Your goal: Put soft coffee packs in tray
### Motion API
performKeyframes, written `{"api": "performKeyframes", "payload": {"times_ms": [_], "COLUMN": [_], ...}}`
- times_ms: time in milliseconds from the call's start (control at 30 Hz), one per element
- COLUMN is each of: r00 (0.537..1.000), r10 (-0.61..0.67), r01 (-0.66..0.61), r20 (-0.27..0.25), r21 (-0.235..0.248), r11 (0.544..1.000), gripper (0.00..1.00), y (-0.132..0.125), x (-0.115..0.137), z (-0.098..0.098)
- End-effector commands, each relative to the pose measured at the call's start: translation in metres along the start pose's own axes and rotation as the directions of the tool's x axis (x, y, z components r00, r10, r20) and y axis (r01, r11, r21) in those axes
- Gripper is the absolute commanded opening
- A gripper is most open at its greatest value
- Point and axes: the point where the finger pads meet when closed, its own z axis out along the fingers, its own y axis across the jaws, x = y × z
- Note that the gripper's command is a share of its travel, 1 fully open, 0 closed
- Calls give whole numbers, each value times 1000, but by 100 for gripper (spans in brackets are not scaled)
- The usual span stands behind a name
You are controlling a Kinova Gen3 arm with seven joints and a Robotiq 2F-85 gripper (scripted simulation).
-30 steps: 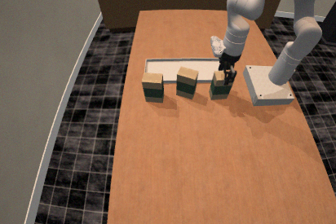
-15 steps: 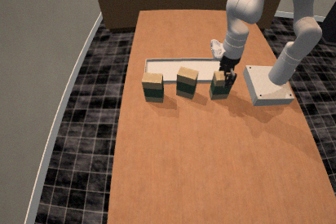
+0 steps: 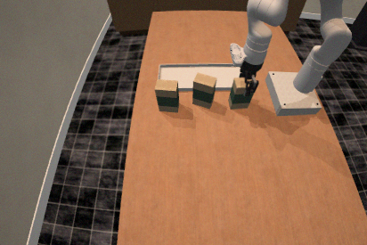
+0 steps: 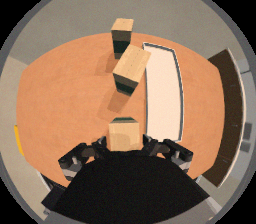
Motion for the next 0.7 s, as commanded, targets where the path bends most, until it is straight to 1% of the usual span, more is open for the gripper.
{"api": "performKeyframes", "payload": {"times_ms": [0,467,500,667], "r00": [1000,1000,1000,1000], "r10": [0,0,0,0], "r01": [0,0,0,0], "r20": [-1,-1,-1,-1], "r21": [0,0,0,0], "r11": [1000,1000,1000,1000], "gripper": [82,82,24,24], "y": [0,0,0,0], "x": [0,0,0,0], "z": [0,0,0,0]}}
